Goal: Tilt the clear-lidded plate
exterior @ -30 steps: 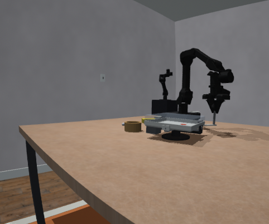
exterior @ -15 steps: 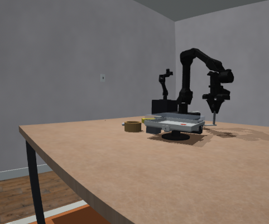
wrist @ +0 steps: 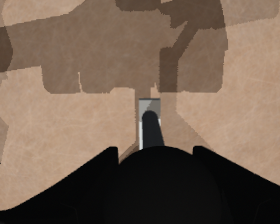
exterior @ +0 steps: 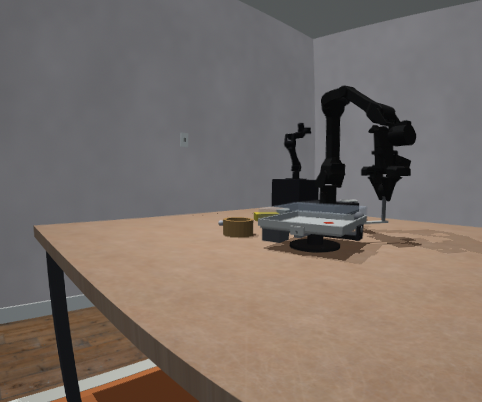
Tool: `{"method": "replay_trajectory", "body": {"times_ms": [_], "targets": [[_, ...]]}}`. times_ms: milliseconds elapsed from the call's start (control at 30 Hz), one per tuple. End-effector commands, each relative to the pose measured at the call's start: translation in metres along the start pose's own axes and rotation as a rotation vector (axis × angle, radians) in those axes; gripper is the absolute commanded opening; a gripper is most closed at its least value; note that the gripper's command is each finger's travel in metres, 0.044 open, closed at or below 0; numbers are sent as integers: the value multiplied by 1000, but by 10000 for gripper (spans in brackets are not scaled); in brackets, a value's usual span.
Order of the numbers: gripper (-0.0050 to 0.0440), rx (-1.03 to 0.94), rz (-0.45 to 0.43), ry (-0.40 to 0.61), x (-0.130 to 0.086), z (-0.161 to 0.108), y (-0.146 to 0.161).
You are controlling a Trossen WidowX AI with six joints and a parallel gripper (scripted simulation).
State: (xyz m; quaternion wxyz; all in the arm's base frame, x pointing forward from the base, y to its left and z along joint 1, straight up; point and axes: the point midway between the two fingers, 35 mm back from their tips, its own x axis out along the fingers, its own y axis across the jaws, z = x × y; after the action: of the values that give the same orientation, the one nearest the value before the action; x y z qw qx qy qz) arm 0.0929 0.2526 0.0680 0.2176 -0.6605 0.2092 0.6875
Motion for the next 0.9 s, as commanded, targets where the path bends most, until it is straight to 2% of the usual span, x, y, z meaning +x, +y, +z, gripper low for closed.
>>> {"method": "replay_trajectory", "body": {"times_ms": [0,867], "targets": [[150,-2,-1,-6,-5,-3,2],[150,-2,2,15,6,1,-1]]}}
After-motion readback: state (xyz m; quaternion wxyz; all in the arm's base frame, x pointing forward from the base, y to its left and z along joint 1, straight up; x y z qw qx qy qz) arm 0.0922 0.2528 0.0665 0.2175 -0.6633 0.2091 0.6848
